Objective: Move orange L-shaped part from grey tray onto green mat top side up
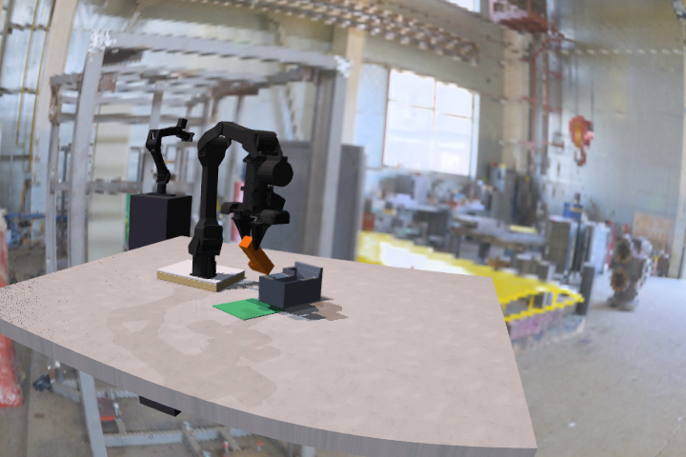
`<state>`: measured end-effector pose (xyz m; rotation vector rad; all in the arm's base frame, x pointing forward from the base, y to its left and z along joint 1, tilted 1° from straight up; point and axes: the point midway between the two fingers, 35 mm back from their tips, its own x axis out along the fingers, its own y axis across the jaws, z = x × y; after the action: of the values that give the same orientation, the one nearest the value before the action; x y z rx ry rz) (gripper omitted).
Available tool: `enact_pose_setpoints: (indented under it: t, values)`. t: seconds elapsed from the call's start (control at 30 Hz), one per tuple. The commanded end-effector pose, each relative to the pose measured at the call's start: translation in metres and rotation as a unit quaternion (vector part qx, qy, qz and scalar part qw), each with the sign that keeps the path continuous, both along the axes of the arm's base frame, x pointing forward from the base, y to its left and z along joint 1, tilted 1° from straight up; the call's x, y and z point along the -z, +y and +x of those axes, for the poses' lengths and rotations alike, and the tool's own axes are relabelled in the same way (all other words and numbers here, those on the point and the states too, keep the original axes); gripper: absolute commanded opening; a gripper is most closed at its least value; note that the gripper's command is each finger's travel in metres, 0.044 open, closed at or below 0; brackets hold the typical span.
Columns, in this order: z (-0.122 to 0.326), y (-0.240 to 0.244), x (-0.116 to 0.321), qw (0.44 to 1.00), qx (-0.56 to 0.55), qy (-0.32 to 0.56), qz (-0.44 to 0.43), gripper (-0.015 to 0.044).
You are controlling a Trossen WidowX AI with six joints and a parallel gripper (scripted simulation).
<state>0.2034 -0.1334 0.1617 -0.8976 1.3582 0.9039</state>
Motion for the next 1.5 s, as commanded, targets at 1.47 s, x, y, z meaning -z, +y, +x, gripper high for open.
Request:
enact_pose_setpoints:
  t: [1.47]
  values:
    - [-0.009, -0.014, 0.060, 1.000, -0.003, -0.002, -0.001, 0.0000]
